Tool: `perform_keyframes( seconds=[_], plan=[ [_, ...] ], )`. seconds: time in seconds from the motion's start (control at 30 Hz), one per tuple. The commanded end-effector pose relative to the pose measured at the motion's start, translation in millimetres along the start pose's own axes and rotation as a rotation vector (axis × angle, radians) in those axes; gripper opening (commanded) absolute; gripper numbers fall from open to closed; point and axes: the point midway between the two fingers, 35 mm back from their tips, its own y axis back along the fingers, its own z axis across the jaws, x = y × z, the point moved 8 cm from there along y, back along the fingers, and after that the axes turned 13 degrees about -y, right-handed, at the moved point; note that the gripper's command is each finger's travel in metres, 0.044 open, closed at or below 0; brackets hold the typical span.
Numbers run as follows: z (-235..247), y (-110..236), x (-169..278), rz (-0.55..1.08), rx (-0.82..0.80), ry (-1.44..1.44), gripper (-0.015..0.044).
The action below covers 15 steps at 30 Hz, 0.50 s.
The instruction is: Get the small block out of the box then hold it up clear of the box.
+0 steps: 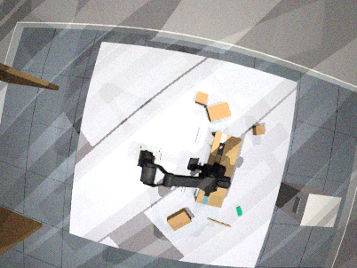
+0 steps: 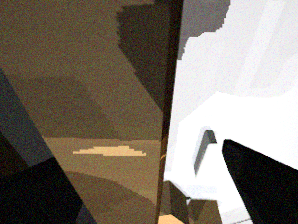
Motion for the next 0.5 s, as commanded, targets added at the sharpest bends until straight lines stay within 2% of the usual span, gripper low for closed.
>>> perform_keyframes(
  seconds=[0.0, 0.47],
  plan=[
    [-0.8, -1.4, 2.9, -0.002, 0.0, -0.002, 0.04],
    [-3.7, -6.1, 15.8, -0.001, 0.0, -0.002, 0.04]
  ],
)
